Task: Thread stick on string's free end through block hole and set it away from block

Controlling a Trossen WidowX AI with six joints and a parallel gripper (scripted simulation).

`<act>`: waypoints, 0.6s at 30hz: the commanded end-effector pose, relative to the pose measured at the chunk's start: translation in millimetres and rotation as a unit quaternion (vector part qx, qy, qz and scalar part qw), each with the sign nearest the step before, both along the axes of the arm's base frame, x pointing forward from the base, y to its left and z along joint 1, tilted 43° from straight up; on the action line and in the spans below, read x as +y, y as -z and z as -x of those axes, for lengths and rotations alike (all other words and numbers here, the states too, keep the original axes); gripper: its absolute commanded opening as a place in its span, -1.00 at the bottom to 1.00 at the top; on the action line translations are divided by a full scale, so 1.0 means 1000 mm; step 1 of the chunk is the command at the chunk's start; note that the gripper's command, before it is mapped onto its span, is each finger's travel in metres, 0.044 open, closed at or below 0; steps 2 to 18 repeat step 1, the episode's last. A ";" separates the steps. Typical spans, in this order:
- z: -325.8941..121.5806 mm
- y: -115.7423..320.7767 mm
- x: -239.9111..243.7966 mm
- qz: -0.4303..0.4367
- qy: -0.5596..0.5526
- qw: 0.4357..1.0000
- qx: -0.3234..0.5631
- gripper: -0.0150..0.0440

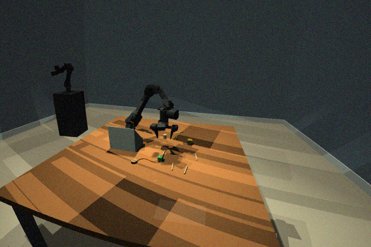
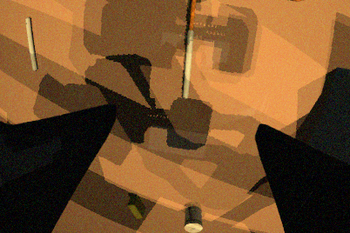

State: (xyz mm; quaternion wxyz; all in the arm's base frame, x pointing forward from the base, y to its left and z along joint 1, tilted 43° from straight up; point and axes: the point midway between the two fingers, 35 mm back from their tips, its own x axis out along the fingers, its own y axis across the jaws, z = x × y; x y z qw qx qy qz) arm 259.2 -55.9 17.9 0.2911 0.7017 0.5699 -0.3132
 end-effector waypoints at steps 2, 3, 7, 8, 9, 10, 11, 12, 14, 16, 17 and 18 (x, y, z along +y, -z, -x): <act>0.000 0.000 0.000 0.000 0.000 1.000 0.000 1.00; 0.000 0.000 0.000 0.000 0.000 1.000 0.000 1.00; 0.000 0.000 0.000 0.000 0.000 1.000 0.000 1.00; 0.000 0.000 0.000 0.000 0.000 1.000 0.000 1.00; 0.000 0.000 0.000 0.000 0.000 1.000 0.000 1.00; 0.000 0.000 0.000 0.000 0.000 1.000 0.000 1.00; 0.000 0.000 0.000 0.000 0.000 1.000 0.000 1.00; 0.000 0.000 0.000 0.000 0.000 1.000 0.000 1.00; 0.000 0.000 0.000 0.000 0.000 1.000 0.000 1.00; 0.000 0.000 0.000 0.000 0.000 1.000 0.000 1.00; 0.000 0.000 0.000 0.000 0.000 1.000 0.000 1.00; 0.000 0.000 0.000 0.000 0.000 1.000 0.000 1.00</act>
